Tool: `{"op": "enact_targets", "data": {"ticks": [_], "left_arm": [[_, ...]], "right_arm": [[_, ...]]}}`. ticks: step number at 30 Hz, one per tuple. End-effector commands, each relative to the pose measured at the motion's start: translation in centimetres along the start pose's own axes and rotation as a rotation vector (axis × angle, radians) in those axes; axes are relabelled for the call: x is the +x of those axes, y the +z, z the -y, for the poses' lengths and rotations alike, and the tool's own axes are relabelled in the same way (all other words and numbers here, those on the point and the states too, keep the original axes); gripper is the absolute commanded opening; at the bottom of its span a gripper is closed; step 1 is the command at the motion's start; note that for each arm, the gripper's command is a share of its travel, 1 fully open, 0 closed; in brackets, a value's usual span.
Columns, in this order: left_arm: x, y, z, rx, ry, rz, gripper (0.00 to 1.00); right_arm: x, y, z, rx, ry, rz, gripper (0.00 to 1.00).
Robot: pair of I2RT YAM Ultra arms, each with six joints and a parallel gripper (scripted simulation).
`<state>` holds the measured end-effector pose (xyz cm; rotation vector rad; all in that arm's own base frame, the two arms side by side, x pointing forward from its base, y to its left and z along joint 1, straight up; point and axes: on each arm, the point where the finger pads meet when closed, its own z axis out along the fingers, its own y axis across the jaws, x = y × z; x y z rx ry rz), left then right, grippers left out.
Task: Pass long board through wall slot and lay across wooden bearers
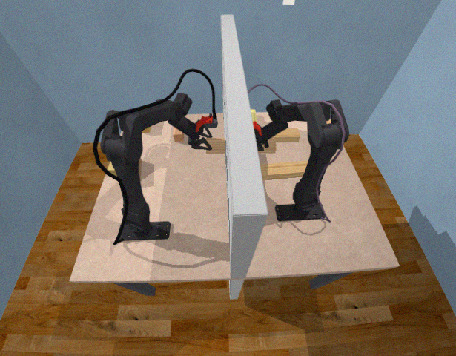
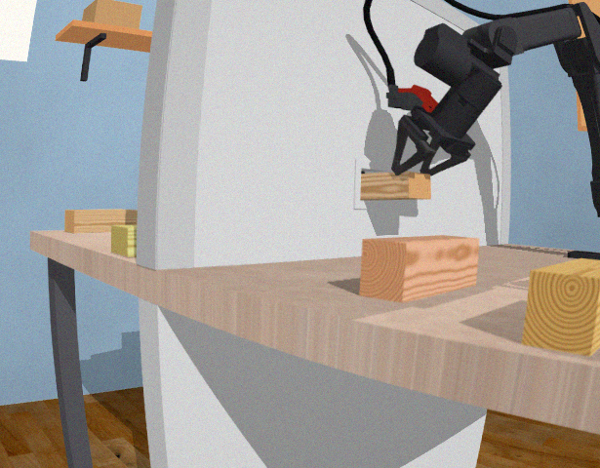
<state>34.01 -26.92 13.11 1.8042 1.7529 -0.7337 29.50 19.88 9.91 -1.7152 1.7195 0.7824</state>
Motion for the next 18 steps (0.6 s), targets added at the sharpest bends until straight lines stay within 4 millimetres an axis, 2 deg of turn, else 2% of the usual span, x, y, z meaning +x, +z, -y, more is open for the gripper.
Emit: {"op": "enact_targets", "data": {"ticks": [1, 4, 6, 18], "left_arm": [[-1.9, -2.4, -0.2, -0.021, 0.031, 0.044, 0.75], [-0.8, -1.3, -0.4, 0.005, 0.004, 0.03, 0.75], [-2.1, -3.0, -0.2, -0.026, 0.035, 0.046, 0.75], [-1.9, -4.4, -0.3, -0.028, 0.032, 0.046, 0.75]], "right_arm": [[-1.3, -0.8, 0.5, 0.03, -0.025, 0.027, 0.0], [-1.3, -0.8, 0.5, 0.03, -0.025, 0.027, 0.0], [-1.3, -0.8, 0.5, 0.03, -0.025, 0.027, 0.0], [-1.3, -0.8, 0.5, 0.03, -0.025, 0.027, 0.0]]}}
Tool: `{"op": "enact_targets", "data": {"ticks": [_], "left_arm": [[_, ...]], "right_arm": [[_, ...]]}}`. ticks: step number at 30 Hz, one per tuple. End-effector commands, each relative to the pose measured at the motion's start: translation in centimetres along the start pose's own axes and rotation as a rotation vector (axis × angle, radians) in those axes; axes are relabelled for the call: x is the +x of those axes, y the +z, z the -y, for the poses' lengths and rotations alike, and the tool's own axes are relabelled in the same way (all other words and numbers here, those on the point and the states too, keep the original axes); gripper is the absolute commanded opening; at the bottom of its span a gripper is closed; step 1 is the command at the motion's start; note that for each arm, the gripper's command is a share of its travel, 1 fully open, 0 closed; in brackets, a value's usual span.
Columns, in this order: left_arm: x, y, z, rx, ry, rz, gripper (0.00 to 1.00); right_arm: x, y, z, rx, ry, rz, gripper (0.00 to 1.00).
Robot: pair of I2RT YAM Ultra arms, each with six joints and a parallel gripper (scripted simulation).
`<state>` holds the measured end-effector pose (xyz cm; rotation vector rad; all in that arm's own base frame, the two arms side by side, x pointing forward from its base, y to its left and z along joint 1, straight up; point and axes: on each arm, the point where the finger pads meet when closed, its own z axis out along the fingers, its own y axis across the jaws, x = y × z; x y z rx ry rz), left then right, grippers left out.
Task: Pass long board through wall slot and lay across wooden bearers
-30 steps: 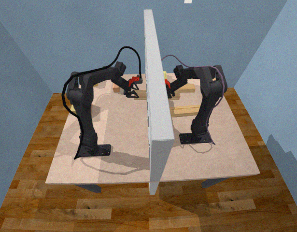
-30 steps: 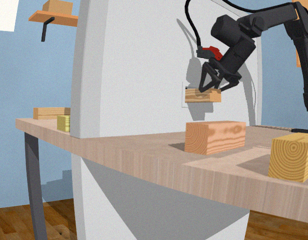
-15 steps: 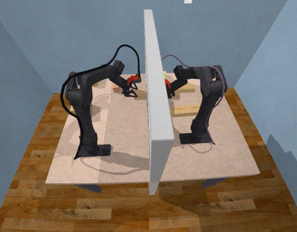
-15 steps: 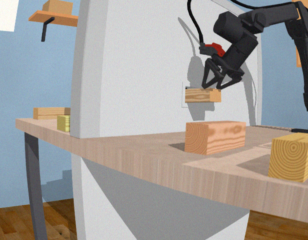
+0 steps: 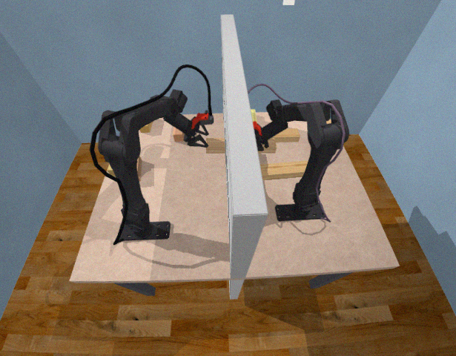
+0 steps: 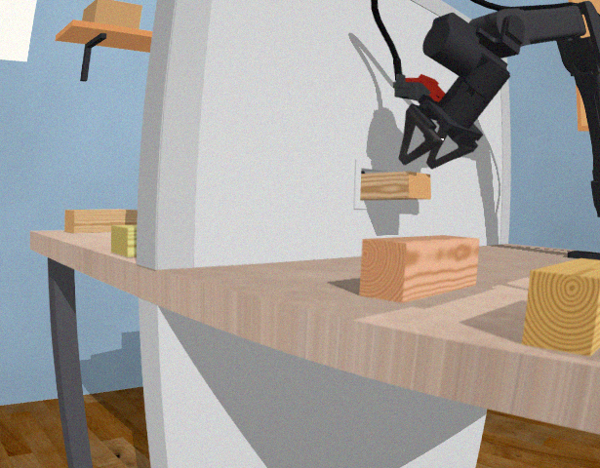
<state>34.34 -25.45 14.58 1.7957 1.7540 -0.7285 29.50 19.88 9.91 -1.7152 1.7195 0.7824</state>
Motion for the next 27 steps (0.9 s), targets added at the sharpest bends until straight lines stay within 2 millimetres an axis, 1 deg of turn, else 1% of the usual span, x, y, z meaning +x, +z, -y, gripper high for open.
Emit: {"op": "enact_targets", "data": {"ticks": [1, 2, 3, 7, 10, 11, 12, 13, 16, 18, 19, 20, 21, 22, 23, 24, 25, 27], "left_arm": [[-2.0, -2.3, 0.0, -0.02, 0.034, 0.044, 0.75], [-1.3, -1.7, -0.1, -0.001, 0.017, 0.036, 0.75], [-2.0, -2.7, 0.1, -0.018, 0.034, 0.043, 0.75], [-1.9, -4.0, 0.5, -0.008, 0.032, 0.041, 0.75], [-1.9, -6.0, 1.0, -0.003, 0.033, 0.043, 0.75], [-1.9, -6.6, 0.6, -0.039, 0.028, 0.032, 0.75], [-1.4, -7.2, -1.8, -0.167, -0.007, -0.003, 0.75], [-0.2, -7.6, -3.2, -0.258, -0.076, -0.015, 0.75], [0.0, -12.0, -6.1, -0.493, -0.187, 0.001, 0.75], [0.0, -12.0, -6.1, -0.493, -0.187, 0.001, 0.75], [0.8, -9.6, -5.3, -0.449, -0.208, -0.021, 0.75], [0.0, -11.6, -5.5, -0.511, -0.2, 0.001, 0.75], [0.0, -12.5, -5.8, -0.555, -0.219, 0.01, 0.75], [0.3, -12.4, -5.7, -0.554, -0.229, 0.007, 0.75], [0.2, -13.7, -5.9, -0.6, -0.238, 0.02, 0.75], [0.6, -14.9, -6.3, -0.646, -0.263, 0.027, 0.75], [0.1, -17.1, -6.9, -0.737, -0.286, 0.058, 0.75], [0.1, -19.8, -7.6, -0.866, -0.357, 0.111, 0.75]], "right_arm": [[-1.3, -0.8, 0.5, 0.03, -0.025, 0.027, 0.0], [-1.3, -0.8, 0.5, 0.03, -0.025, 0.027, 0.0], [-1.3, -0.8, 0.5, 0.03, -0.025, 0.027, 0.0], [-1.3, -0.8, 0.5, 0.03, -0.025, 0.027, 0.0], [-1.3, -0.8, 0.5, 0.03, -0.025, 0.027, 0.0], [-1.3, -0.8, 0.5, 0.03, -0.025, 0.027, 0.0], [-1.3, -0.8, 0.5, 0.03, -0.025, 0.027, 0.0], [-1.3, -0.8, 0.5, 0.03, -0.025, 0.027, 0.0], [-1.3, -0.8, 0.5, 0.03, -0.025, 0.027, 0.0], [-1.3, -0.8, 0.5, 0.03, -0.025, 0.027, 0.0], [-1.3, -0.8, 0.5, 0.03, -0.025, 0.027, 0.0], [-1.3, -0.8, 0.5, 0.03, -0.025, 0.027, 0.0], [-1.3, -0.8, 0.5, 0.03, -0.025, 0.027, 0.0], [-1.3, -0.8, 0.5, 0.03, -0.025, 0.027, 0.0], [-1.3, -0.8, 0.5, 0.03, -0.025, 0.027, 0.0], [-1.3, -0.8, 0.5, 0.03, -0.025, 0.027, 0.0], [-1.3, -0.8, 0.5, 0.03, -0.025, 0.027, 0.0], [-1.3, -0.8, 0.5, 0.03, -0.025, 0.027, 0.0]]}}
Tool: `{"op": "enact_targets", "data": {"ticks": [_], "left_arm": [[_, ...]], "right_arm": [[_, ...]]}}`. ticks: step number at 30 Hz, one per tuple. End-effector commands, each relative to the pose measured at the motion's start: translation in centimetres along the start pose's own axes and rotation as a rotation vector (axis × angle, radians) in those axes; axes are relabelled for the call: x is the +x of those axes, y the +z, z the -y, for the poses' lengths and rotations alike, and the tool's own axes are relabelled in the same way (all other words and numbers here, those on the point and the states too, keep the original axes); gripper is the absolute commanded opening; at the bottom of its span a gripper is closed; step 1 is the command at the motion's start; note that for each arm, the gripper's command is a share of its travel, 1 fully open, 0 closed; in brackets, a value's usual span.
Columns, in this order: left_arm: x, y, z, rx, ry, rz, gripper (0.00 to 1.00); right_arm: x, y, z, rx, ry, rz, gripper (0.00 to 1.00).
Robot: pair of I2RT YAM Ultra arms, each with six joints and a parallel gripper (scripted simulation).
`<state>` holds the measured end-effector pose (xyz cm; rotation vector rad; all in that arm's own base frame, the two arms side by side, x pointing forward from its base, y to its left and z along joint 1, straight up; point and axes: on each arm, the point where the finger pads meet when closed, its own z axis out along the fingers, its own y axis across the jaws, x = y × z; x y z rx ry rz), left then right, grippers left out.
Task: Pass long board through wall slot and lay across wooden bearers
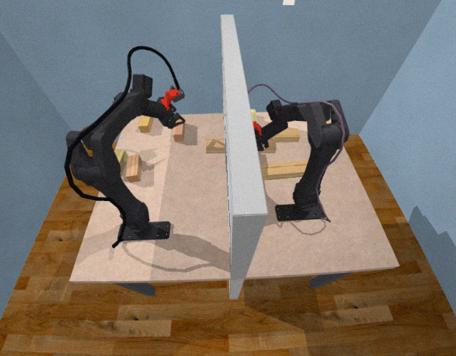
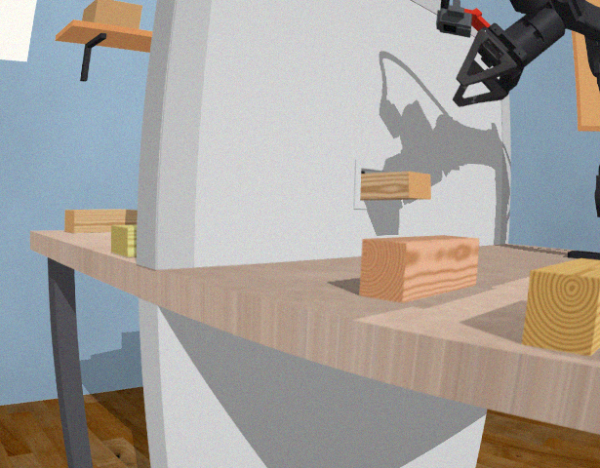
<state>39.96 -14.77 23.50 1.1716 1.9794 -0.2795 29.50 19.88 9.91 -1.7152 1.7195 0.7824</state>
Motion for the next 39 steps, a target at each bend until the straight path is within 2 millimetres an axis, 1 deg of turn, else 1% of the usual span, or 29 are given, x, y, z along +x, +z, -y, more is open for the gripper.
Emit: {"op": "enact_targets", "data": {"ticks": [1, 3, 4, 5, 6, 8, 9, 10, 12, 15, 16, 18, 20, 22, 23, 25, 26, 27, 28, 29, 30, 32, 33, 34, 35, 36, 37, 38, 39], "left_arm": [[-2.9, -5.4, -5.8, -0.311, -0.136, 0.137, 0.75], [-3.1, -7.4, -7.0, -0.398, -0.206, 0.186, 0.75], [-2.2, -6.1, -6.1, -0.406, -0.226, 0.175, 0.75], [-3.1, -7.9, -6.6, -0.451, -0.224, 0.217, 0.75], [-3.3, -8.7, -6.9, -0.483, -0.245, 0.241, 0.75], [-3.3, -8.7, -6.9, -0.483, -0.245, 0.241, 0.75], [-4.1, -11.2, -7.9, -0.564, -0.283, 0.31, 0.75], [-3.8, -13.2, -9.2, -0.641, -0.341, 0.355, 0.75], [-3.6, -15.4, -10.0, -0.708, -0.416, 0.426, 0.75], [-3.9, -19.6, -10.4, -0.799, -0.494, 0.547, 0.75], [-3.8, -20.7, -10.4, -0.829, -0.523, 0.588, 0.75], [-3.4, -21.3, -10.2, -0.877, -0.578, 0.65, 0.75], [-2.9, -20.9, -10.1, -0.874, -0.575, 0.633, 0.75], [-1.8, -18.6, -10.2, -0.835, -0.554, 0.542, 0.75], [-2.9, -20.4, -9.7, -0.848, -0.52, 0.578, 0.75], [-2.9, -20.4, -9.7, -0.848, -0.52, 0.578, 0.75], [-4.5, -22.5, -9.7, -0.88, -0.501, 0.64, 0.75], [-5.6, -24.2, -9.4, -0.892, -0.483, 0.679, 0.75], [-5.7, -24.2, -9.5, -0.893, -0.483, 0.679, 0.75], [-5.1, -23.2, -10.3, -0.897, -0.498, 0.658, 0.75], [-4.9, -22.8, -10.5, -0.893, -0.502, 0.649, 0.75], [-2.2, -19.6, -10.6, -0.871, -0.54, 0.568, 0.75], [-2.2, -19.6, -10.6, -0.871, -0.539, 0.569, 0.75], [-2.5, -20.4, -10.2, -0.876, -0.533, 0.583, 0.75], [-2.0, -19.7, -10.3, -0.871, -0.541, 0.567, 0.75], [-3.2, -20.9, -10.4, -0.88, -0.529, 0.594, 0.75], [-3.8, -21.5, -10.5, -0.885, -0.522, 0.611, 0.75], [-4.3, -22.6, -10.1, -0.893, -0.511, 0.636, 0.75], [-4.5, -23.1, -9.9, -0.897, -0.505, 0.646, 0.75]], "right_arm": [[-1.3, -0.8, 0.5, 0.03, -0.025, 0.027, 0.0], [-1.3, -0.8, 0.5, 0.03, -0.025, 0.027, 0.0], [-1.3, -0.8, 0.5, 0.03, -0.025, 0.027, 0.0], [-1.3, -0.8, 0.5, 0.03, -0.025, 0.027, 0.0], [-1.3, -0.8, 0.5, 0.03, -0.025, 0.027, 0.0], [-1.3, -0.8, 0.5, 0.03, -0.025, 0.027, 0.0], [-1.3, -0.8, 0.5, 0.03, -0.025, 0.027, 0.0], [-1.3, -0.8, 0.5, 0.03, -0.025, 0.027, 0.0], [-1.3, -0.8, 0.5, 0.03, -0.025, 0.027, 0.0], [-1.3, -0.8, 0.5, 0.03, -0.025, 0.027, 0.0], [-1.3, -0.8, 0.5, 0.03, -0.025, 0.027, 0.0], [-1.3, -0.8, 0.5, 0.03, -0.025, 0.027, 0.0], [-1.3, -0.8, 0.5, 0.03, -0.025, 0.027, 0.0], [-1.3, -0.8, 0.5, 0.03, -0.025, 0.027, 0.0], [-1.3, -0.8, 0.5, 0.03, -0.025, 0.027, 0.0], [-1.3, -0.8, 0.5, 0.03, -0.025, 0.027, 0.0], [-1.3, -0.8, 0.5, 0.03, -0.025, 0.027, 0.0], [-1.3, -0.8, 0.5, 0.03, -0.025, 0.027, 0.0], [-1.3, -0.8, 0.5, 0.03, -0.025, 0.027, 0.0], [-1.3, -0.8, 0.5, 0.03, -0.025, 0.027, 0.0], [-1.3, -0.8, 0.5, 0.03, -0.025, 0.027, 0.0], [-1.3, -0.8, 0.5, 0.03, -0.025, 0.027, 0.0], [-1.3, -0.8, 0.5, 0.03, -0.025, 0.027, 0.0], [-1.3, -0.8, 0.5, 0.03, -0.025, 0.027, 0.0], [-1.3, -0.8, 0.5, 0.03, -0.025, 0.027, 0.0], [-1.3, -0.8, 0.5, 0.03, -0.025, 0.027, 0.0], [-1.3, -0.8, 0.5, 0.03, -0.025, 0.027, 0.0], [-1.3, -0.8, 0.5, 0.03, -0.025, 0.027, 0.0], [-1.5, -1.9, 0.4, 0.033, -0.043, 0.024, 0.0]]}}
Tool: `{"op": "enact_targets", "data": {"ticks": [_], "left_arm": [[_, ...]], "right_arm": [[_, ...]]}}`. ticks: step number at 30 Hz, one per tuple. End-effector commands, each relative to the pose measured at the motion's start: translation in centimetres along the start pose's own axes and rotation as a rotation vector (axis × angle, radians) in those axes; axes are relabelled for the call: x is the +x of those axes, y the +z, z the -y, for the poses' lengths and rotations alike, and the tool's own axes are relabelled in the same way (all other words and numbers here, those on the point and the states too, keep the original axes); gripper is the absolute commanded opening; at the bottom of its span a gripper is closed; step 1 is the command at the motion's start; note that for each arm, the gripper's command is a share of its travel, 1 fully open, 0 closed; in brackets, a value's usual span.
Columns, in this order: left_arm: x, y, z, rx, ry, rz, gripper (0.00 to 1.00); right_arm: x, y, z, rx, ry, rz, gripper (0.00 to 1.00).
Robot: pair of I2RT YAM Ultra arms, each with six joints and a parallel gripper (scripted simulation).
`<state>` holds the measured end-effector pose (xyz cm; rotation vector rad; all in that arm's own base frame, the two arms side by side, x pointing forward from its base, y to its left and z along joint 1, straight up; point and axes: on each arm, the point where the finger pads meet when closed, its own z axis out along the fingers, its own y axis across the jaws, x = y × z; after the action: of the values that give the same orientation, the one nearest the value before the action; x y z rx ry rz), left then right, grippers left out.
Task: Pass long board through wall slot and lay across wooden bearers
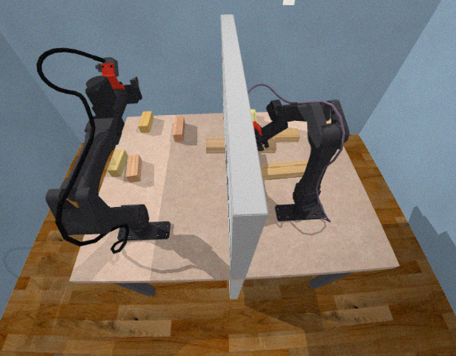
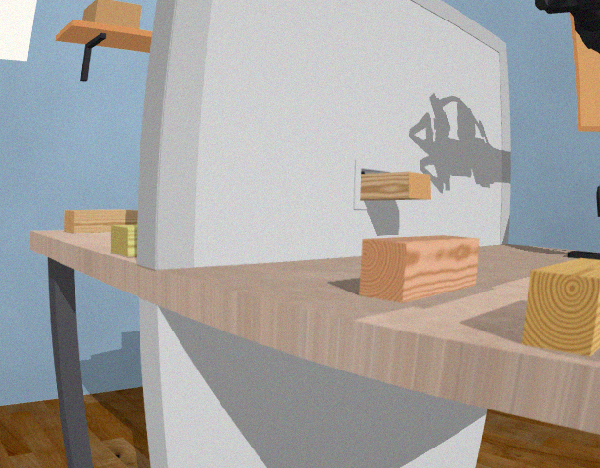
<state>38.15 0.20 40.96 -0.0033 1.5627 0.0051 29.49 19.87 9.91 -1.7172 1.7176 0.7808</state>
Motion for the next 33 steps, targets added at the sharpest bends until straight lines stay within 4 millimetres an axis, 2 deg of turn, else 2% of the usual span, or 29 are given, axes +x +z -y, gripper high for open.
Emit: {"op": "enact_targets", "data": {"ticks": [1, 3, 4, 5, 6, 20, 24, 33], "left_arm": [[-3.0, -1.1, -0.1, -0.01, -0.007, 0.075, 0.75], [-3.0, -1.1, -0.1, -0.01, -0.007, 0.075, 0.75], [-3.0, -1.1, -0.1, -0.01, -0.007, 0.075, 0.75], [-2.9, -1.1, -0.1, -0.01, -0.007, 0.073, 0.75], [-2.9, -1.1, -0.1, -0.011, -0.007, 0.073, 0.75], [-2.9, -1.1, -0.1, -0.01, -0.007, 0.073, 0.75], [-2.9, -1.1, -0.1, -0.01, -0.007, 0.073, 0.75], [-2.9, -1.1, -0.1, -0.01, -0.007, 0.073, 0.75]], "right_arm": [[-1.2, -1.4, 0.6, 0.028, -0.022, 0.023, 0.0], [-1.2, -1.4, 0.6, 0.028, -0.022, 0.023, 0.0], [-0.4, -1.4, 0.1, 0.005, -0.014, 0.017, 0.0], [-1.3, -2.4, 0.5, 0.033, -0.045, 0.023, 0.0], [-1.2, -2.6, 0.5, 0.035, -0.047, 0.022, 0.0], [0.6, -3.5, 0.6, 0.026, -0.011, 0.012, 0.0], [1.8, -3.5, 0.3, -0.007, 0.008, 0.013, 0.0], [2.3, -4.9, 0.3, 0.001, -0.001, 0.02, 0.0]]}}
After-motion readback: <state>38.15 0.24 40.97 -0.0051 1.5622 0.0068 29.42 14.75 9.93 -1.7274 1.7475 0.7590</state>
